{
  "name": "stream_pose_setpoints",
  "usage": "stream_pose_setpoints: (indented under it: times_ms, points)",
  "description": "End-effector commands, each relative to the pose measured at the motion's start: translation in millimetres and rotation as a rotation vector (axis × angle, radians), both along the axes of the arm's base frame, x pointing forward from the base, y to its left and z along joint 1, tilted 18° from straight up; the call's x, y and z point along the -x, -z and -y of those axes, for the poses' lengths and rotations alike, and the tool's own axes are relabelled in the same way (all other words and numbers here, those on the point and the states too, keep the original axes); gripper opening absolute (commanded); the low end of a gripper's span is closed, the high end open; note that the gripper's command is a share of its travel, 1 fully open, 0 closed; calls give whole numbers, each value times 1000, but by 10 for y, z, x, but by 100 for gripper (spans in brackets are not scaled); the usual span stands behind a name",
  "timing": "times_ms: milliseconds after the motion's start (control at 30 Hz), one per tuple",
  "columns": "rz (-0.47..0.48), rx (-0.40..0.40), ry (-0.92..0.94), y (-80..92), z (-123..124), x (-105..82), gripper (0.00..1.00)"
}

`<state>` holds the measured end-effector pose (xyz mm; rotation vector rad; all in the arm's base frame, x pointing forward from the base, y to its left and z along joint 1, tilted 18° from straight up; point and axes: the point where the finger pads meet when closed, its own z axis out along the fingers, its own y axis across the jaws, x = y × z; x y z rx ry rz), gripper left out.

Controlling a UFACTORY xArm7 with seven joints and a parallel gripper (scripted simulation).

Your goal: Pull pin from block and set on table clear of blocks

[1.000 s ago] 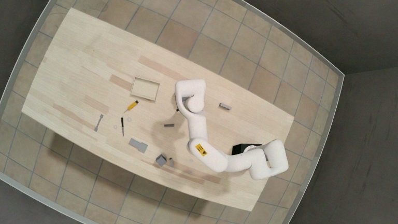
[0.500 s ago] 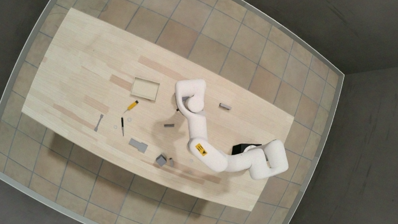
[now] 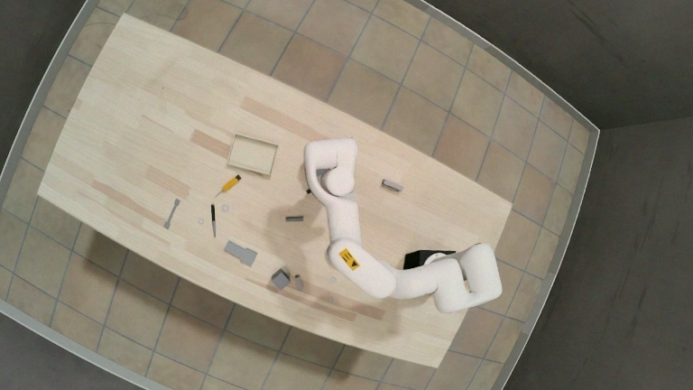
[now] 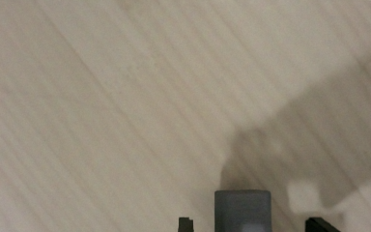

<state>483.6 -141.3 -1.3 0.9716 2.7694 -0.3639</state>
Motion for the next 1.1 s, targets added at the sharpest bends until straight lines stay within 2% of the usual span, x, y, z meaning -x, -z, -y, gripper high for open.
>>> stream_pose_setpoints:
  times_ms: [0, 1067]
  points:
    - [4, 1, -1, -4, -1, -14, 66]
    - [4, 1, -2, 129, 43, -27, 66]
